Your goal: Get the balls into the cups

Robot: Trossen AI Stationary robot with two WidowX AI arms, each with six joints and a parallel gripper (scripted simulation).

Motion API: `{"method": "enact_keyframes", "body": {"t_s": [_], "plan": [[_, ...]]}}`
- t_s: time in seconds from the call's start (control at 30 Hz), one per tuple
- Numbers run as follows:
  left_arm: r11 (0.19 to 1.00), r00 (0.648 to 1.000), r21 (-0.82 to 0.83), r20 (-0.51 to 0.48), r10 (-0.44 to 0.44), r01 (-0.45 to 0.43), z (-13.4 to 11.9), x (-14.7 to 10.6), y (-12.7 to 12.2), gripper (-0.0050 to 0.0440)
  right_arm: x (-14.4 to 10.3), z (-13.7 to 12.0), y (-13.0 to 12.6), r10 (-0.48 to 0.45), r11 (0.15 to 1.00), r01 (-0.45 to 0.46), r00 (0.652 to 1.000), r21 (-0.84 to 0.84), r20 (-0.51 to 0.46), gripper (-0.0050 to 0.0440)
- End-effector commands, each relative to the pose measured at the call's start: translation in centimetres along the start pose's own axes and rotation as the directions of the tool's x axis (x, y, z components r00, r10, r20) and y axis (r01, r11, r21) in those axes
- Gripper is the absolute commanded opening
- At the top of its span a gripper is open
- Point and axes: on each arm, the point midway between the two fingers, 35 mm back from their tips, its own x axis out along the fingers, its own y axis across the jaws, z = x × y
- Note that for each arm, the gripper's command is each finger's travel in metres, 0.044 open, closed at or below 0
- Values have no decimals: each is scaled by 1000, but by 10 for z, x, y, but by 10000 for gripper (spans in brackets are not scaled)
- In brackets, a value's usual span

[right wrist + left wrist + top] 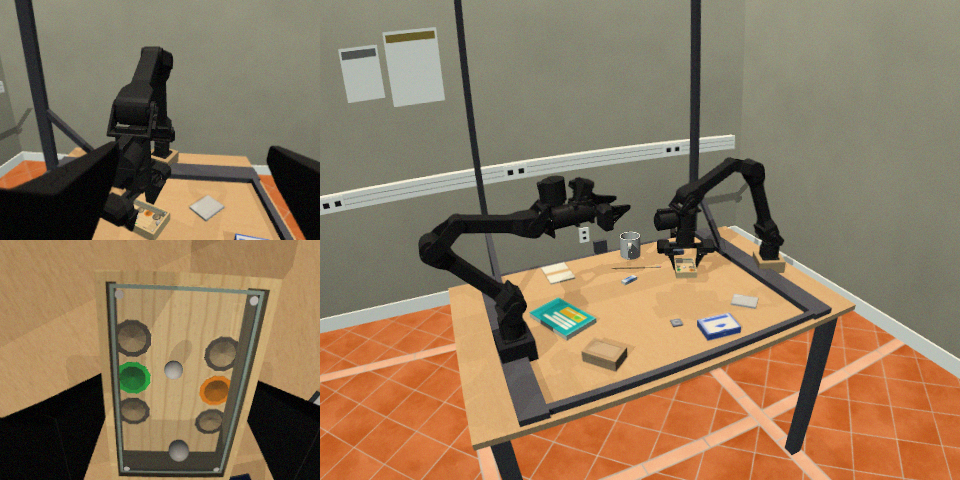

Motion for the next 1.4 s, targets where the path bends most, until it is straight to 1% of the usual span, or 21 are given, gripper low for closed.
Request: {"method": "enact_keyframes", "body": {"t_s": [0.0, 0.2, 0.23, 0.27, 0.77, 0.8, 1.0, 1.07, 1.33, 1.37], "plan": [[999, 999, -6, -23, 31, -31, -1, -11, 2, -50, -1, 7, 0, 0, 1000, 0, 1000, 0, 17, 400], [999, 999, -6, -25, 37, -37, -3, -13, 3, -50, -1, 7, 0, 0, 1000, 0, 1000, 0, 17, 400], [1000, 1000, -2, 11, 23, -23, -4, -7, 4, -50, -1, 7, 0, 0, 1000, 0, 1000, 0, 17, 400], [1000, 999, -3, 29, 23, -23, -5, -7, 4, -50, -1, 7, 0, 0, 1000, 0, 1000, 0, 17, 400], [1000, 999, -1, 28, 27, -27, -5, -9, 5, -50, -1, 7, 0, 0, 1000, 0, 1000, 0, 17, 400], [999, 998, -4, 27, 49, -49, -4, -11, 1, -50, -1, 7, 0, 0, 1000, 0, 1000, 0, 17, 400], [988, 988, -8, 25, 154, -154, -4, -11, -4, -50, -1, 7, 0, 0, 1000, 0, 1000, 0, 17, 400], [988, 988, -8, 25, 154, -154, -4, -11, -4, -50, -1, 7, 0, 0, 1000, 0, 1000, 0, 17, 400], [958, 958, -12, 23, 286, -286, -4, -10, -11, -50, -1, 7, 0, 0, 1000, 0, 1000, 0, 17, 400], [958, 958, -12, 5, 287, -286, -3, -10, -10, -50, -1, 7, 0, 0, 1000, 0, 1000, 0, 17, 400]]}}
